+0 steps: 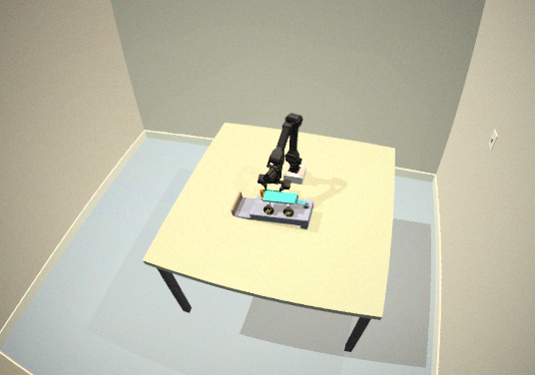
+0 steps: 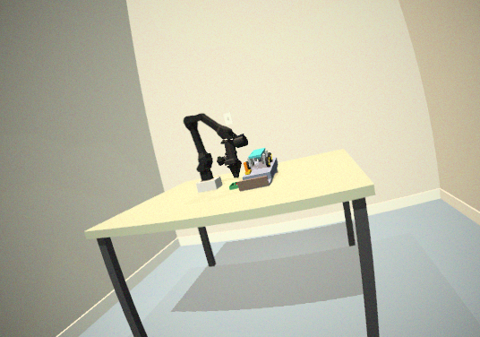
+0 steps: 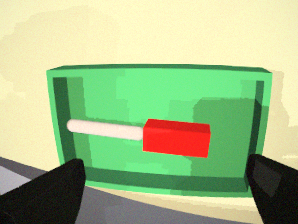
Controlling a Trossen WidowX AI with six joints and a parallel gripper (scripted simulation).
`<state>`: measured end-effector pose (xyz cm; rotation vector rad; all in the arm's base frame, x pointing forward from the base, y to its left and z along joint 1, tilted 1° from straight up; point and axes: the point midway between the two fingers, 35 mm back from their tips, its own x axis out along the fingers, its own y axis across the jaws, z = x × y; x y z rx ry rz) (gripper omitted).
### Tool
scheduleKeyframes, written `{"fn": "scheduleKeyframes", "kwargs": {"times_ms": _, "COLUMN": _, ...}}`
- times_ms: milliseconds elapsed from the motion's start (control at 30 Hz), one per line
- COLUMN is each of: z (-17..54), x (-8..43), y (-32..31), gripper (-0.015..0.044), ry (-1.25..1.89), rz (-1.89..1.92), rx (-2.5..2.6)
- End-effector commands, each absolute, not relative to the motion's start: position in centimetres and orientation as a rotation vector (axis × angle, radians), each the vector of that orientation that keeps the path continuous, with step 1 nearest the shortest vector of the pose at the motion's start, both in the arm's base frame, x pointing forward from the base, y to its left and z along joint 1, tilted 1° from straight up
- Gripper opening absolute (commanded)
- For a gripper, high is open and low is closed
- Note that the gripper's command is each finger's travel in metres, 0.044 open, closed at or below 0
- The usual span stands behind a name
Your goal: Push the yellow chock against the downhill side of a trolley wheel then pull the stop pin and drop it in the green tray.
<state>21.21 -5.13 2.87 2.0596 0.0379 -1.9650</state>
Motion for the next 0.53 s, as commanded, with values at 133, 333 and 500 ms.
{"fn": "scheduleKeyframes", "kwargs": {"times_ms": 133, "z": 5.3, "x": 21.1, "y": -5.1, "gripper": 0.0440, "ry": 0.027, "rz": -1.965, "rx": 2.063}}
{"fn": "scheduleKeyframes", "kwargs": {"times_ms": 333, "z": 7.3, "x": 21.0, "y": -5.0, "gripper": 0.0440, "ry": 0.027, "rz": -1.965, "rx": 2.063}}
{"fn": "scheduleKeyframes", "kwargs": {"times_ms": 500, "z": 8.9, "x": 20.9, "y": -5.0, "gripper": 0.0440, "ry": 0.027, "rz": -1.965, "rx": 2.063}}
